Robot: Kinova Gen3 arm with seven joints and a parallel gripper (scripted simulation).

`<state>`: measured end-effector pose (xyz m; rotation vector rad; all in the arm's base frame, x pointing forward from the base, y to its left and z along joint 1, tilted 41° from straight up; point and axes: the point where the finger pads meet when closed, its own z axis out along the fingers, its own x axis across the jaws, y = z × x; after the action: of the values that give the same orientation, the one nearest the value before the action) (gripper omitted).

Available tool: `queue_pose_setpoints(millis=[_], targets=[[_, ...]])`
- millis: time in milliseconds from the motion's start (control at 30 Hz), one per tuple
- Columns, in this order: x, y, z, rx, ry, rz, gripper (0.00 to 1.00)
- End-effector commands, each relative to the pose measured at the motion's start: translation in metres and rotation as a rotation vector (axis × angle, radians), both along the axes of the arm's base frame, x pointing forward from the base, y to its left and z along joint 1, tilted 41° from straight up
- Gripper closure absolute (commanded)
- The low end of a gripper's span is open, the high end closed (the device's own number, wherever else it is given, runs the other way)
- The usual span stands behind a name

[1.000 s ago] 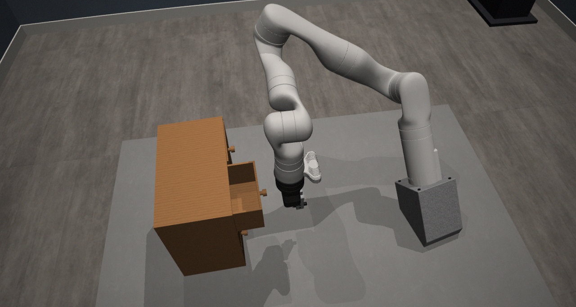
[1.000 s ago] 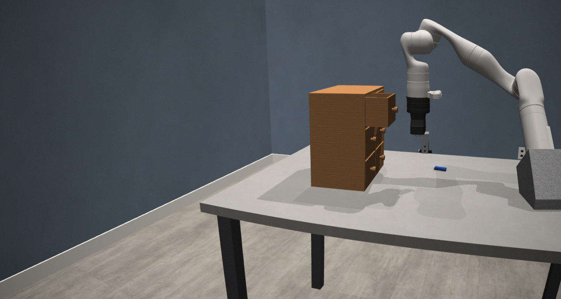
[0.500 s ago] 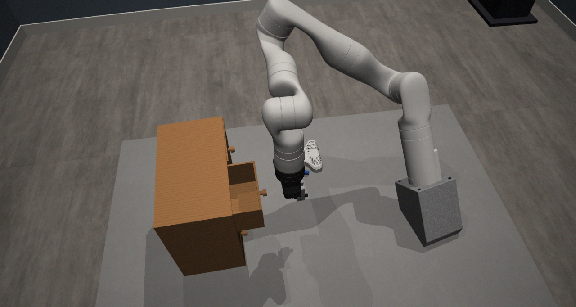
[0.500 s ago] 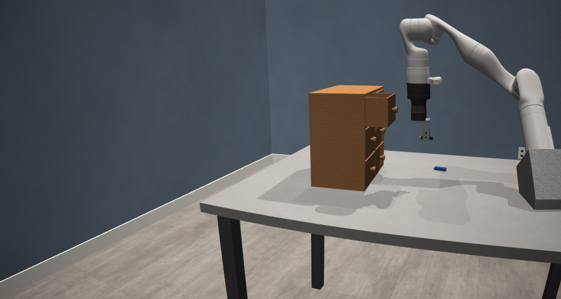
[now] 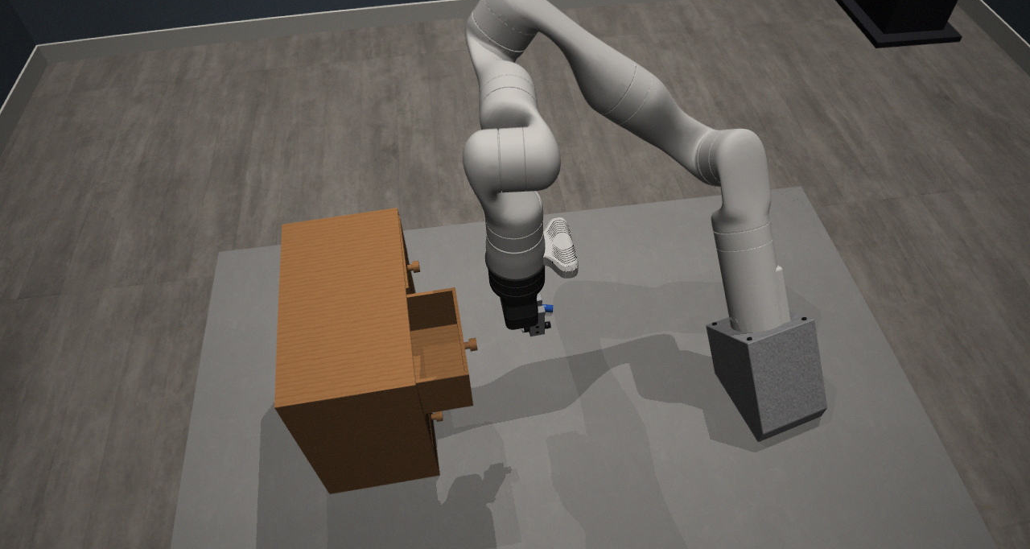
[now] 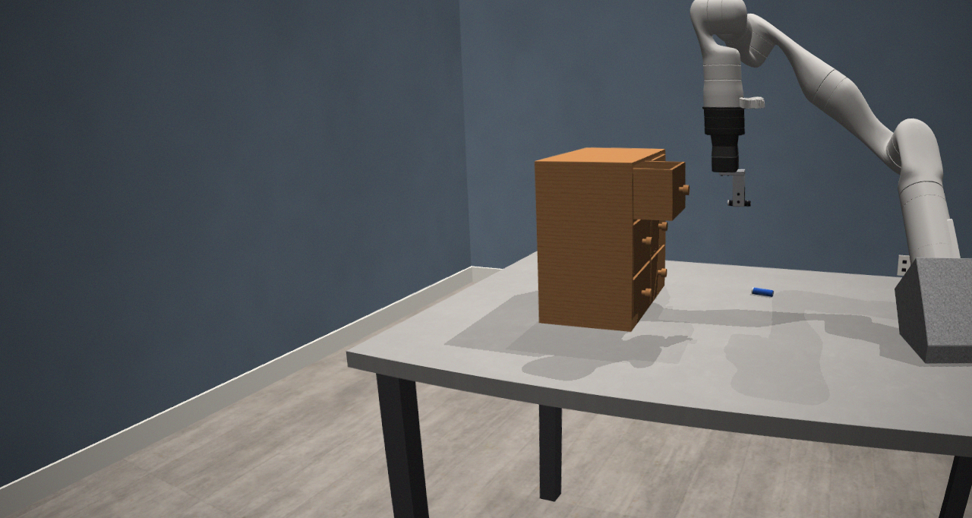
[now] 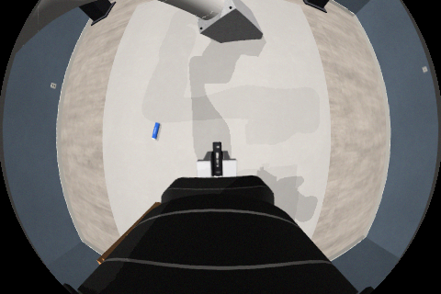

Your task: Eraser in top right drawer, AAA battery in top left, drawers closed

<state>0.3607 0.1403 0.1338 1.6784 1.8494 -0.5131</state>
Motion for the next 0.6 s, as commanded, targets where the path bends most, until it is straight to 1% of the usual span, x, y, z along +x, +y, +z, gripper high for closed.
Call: queue_pose_setpoints(millis=[0,133,200,567], targets=[[0.0,0.015,0.012,0.01,-0.013,0.009,0.76],[-0.004,0.027,0.027,0.01,-0.013,0.009,0.76],[-0.004,0.027,0.027,0.01,-0.013,0.009,0.76],[-0.011,0.053,0.058,0.01,-0.013,0.009,0.76]])
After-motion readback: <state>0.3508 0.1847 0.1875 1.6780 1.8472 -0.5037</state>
